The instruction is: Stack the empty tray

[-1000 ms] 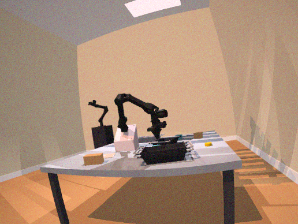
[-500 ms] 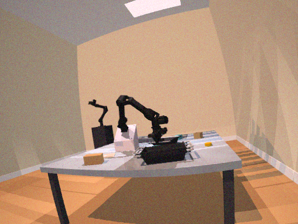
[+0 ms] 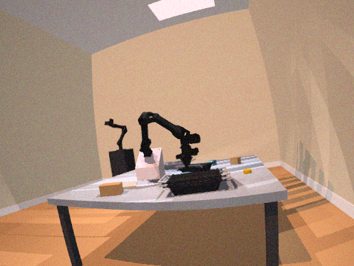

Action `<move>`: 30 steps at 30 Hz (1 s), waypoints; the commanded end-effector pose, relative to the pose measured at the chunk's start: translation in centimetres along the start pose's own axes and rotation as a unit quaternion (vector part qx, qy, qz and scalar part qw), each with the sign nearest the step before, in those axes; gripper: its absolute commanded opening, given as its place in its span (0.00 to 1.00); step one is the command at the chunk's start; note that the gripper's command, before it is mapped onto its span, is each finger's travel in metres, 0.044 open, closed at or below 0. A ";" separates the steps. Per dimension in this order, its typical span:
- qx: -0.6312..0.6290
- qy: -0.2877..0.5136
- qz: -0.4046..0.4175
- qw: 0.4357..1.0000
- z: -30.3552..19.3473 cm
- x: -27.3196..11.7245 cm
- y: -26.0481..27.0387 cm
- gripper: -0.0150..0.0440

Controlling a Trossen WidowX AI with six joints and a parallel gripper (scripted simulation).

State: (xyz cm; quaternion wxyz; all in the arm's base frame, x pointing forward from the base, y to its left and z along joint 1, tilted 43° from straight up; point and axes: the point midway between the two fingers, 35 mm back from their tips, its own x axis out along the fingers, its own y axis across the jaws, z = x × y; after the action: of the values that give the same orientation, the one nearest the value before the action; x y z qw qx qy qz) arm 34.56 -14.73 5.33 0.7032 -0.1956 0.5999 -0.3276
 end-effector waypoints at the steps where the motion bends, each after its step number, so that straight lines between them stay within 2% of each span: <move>1: -0.001 -0.004 0.012 1.000 0.2 -0.8 1.7 0.39; 9: -0.001 -0.004 0.013 1.000 0.2 -0.8 3.7 0.39; 19: -0.001 -0.004 0.013 1.000 0.2 1.1 6.3 0.39; 30: -0.001 -0.004 0.014 1.000 0.2 -3.4 5.8 0.39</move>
State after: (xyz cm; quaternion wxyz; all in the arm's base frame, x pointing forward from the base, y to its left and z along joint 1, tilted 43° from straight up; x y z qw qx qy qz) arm 35.67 -8.87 2.76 0.7059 -0.1919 0.6059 -0.3127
